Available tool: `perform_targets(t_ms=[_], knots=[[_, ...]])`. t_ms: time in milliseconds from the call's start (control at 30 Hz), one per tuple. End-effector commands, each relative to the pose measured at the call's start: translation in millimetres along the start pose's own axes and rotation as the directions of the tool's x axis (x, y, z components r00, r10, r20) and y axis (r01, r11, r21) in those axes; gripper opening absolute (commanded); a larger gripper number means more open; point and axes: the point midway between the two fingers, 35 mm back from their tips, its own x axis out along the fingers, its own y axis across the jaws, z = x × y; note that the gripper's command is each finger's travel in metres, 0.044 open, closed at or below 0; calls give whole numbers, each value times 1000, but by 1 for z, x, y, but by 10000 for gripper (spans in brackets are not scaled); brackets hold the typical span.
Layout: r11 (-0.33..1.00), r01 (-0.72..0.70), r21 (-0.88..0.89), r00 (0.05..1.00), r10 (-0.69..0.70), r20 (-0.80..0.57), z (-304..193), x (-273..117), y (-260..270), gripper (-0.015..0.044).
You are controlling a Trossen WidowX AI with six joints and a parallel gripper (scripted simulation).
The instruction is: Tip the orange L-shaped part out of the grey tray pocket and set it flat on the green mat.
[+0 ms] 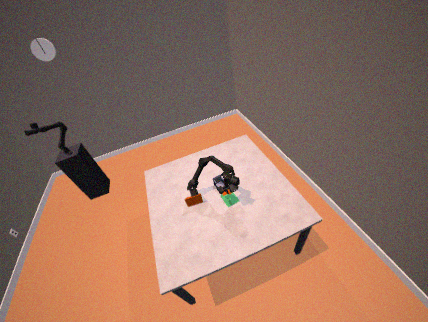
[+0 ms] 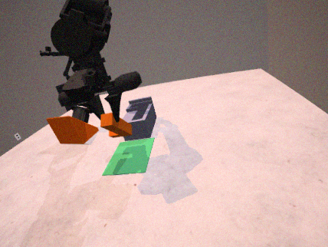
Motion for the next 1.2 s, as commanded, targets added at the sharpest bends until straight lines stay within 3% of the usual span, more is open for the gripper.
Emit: perform_targets(t_ms=[0, 1167], knots=[[1000, 1, 4, 1000, -1, -4, -1, 9, 1, 0], [1000, 0, 3, 1000, 0, -5, -2, 45, 1, 0]])
